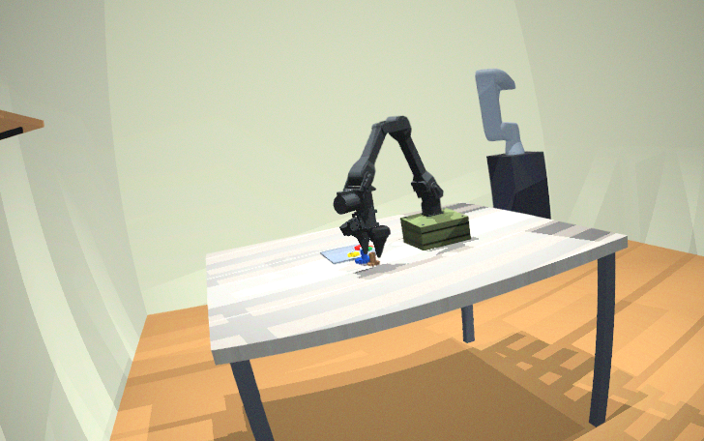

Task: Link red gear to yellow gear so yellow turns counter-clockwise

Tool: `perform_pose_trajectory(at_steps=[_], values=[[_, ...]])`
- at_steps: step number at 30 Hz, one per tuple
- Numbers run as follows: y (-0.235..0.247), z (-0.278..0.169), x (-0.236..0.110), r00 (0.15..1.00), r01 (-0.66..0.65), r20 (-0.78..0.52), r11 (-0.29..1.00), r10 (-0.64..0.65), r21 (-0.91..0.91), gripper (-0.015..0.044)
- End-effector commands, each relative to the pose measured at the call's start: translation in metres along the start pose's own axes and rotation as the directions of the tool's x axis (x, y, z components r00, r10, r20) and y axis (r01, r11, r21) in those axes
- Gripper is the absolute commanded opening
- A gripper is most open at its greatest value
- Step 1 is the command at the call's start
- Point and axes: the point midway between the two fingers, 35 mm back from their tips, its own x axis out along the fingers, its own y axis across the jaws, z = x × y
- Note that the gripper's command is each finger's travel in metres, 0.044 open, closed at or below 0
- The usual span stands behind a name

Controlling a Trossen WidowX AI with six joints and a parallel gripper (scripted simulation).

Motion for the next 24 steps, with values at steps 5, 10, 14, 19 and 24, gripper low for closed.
perform_pose_trajectory(at_steps=[5,10,14,19,24], values=[[-0.0005,-0.0003,0.0015,1.000,0.003,0.001,1.000,-0.003,0.004,0.0282],[-0.0005,-0.0003,0.0015,1.000,0.003,0.001,1.000,-0.003,0.004,0.0151],[-0.0005,-0.0003,0.0015,1.000,0.003,0.001,1.000,-0.003,0.004,0.0066],[-0.0005,-0.0003,0.0015,1.000,0.003,0.001,1.000,-0.003,0.004,0.0033],[-0.0003,0.0001,-0.0006,1.000,0.003,0.001,1.000,-0.003,0.004,0.0000]])
